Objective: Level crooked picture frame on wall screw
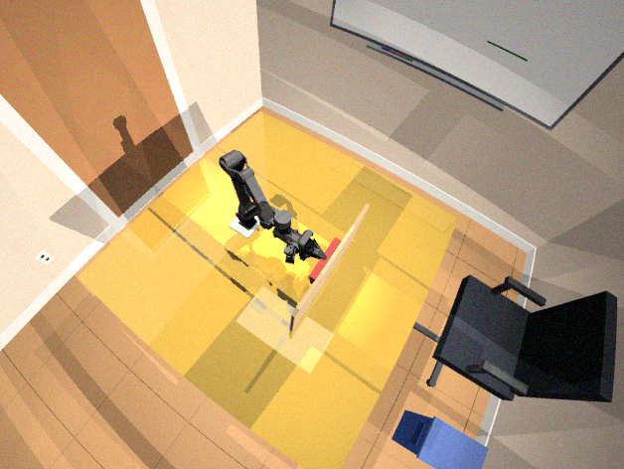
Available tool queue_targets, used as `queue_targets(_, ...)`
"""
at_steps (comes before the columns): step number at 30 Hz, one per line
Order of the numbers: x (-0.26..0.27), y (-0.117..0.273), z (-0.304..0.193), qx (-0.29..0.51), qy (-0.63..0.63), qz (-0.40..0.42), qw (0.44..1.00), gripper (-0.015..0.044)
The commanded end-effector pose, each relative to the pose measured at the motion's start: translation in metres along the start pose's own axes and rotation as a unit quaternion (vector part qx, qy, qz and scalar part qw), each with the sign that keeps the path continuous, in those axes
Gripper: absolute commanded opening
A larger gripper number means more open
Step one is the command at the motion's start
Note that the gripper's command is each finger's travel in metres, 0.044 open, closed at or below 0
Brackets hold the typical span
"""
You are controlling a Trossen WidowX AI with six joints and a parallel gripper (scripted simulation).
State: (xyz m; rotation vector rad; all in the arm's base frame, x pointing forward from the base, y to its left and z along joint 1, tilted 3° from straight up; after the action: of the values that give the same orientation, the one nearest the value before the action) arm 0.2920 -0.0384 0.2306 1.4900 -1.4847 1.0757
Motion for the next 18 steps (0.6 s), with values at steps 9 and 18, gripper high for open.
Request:
queue_targets(9,0.0007,-0.0003,-0.0001,0.000,0.002,0.001,1.000,0.0000)
queue_targets(18,0.0015,-0.0001,-0.0004,0.000,0.002,0.001,1.000,0.0000)
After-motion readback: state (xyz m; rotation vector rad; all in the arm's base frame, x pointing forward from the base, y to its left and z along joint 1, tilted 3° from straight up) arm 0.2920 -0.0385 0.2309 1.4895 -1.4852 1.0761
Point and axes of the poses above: the point midway between the two fingers, 35 mm back from their tips, its own y axis back along the fingers, its own x axis across the jaws, z = x × y, the point moved 8 cm from there along y, back along the fingers, and after that the axes turned 11 degrees about -y, right-handed, at the moved point
